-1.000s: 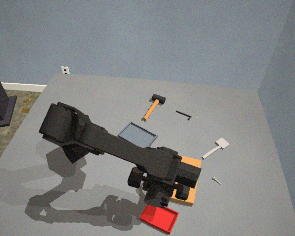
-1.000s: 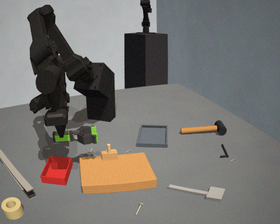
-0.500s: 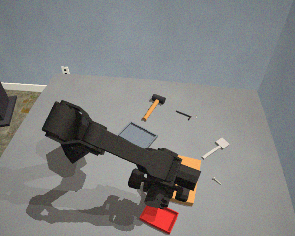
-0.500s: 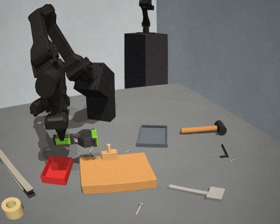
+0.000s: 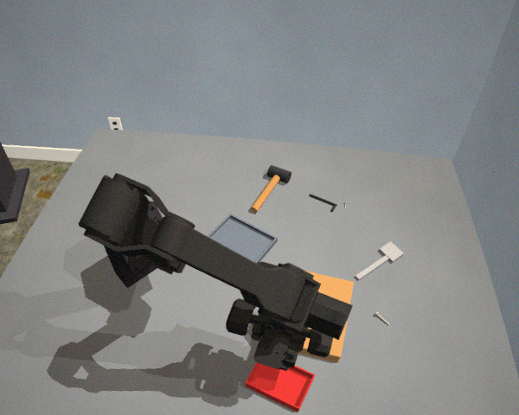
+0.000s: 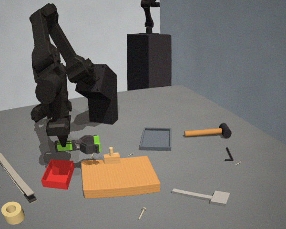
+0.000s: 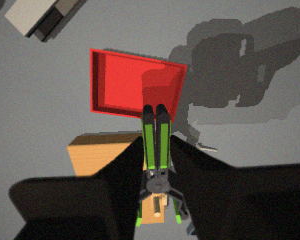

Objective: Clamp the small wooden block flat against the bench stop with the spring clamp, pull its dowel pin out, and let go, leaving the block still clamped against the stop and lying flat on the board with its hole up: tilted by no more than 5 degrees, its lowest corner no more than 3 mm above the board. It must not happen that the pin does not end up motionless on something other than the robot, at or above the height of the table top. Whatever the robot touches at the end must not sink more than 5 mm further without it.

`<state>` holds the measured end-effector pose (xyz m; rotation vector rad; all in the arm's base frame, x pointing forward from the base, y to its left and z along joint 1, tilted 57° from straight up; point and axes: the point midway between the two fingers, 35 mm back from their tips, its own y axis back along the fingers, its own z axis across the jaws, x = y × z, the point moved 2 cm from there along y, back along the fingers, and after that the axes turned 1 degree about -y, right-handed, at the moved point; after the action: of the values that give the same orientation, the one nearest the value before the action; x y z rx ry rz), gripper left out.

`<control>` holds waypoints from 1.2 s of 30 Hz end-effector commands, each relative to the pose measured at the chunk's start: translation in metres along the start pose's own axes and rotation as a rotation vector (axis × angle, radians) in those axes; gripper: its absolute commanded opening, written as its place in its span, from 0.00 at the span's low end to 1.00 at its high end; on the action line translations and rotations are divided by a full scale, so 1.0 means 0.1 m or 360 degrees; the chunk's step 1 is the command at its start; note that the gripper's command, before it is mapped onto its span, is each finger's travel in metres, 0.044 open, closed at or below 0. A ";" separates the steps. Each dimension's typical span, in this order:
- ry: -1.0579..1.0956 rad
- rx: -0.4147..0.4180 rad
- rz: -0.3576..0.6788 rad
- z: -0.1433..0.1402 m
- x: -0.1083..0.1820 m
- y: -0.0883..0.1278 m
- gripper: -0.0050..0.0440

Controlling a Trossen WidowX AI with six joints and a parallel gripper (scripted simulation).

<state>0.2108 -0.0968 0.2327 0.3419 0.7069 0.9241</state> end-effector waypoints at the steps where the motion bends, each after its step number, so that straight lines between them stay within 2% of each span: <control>1: 0.0009 0.0007 0.0008 -0.01 0.01 -0.04 0.10; 36: 0.0001 0.0000 0.0003 -0.01 -0.01 -0.25 0.10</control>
<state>0.2231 -0.1112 0.2212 0.3399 0.7010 0.9205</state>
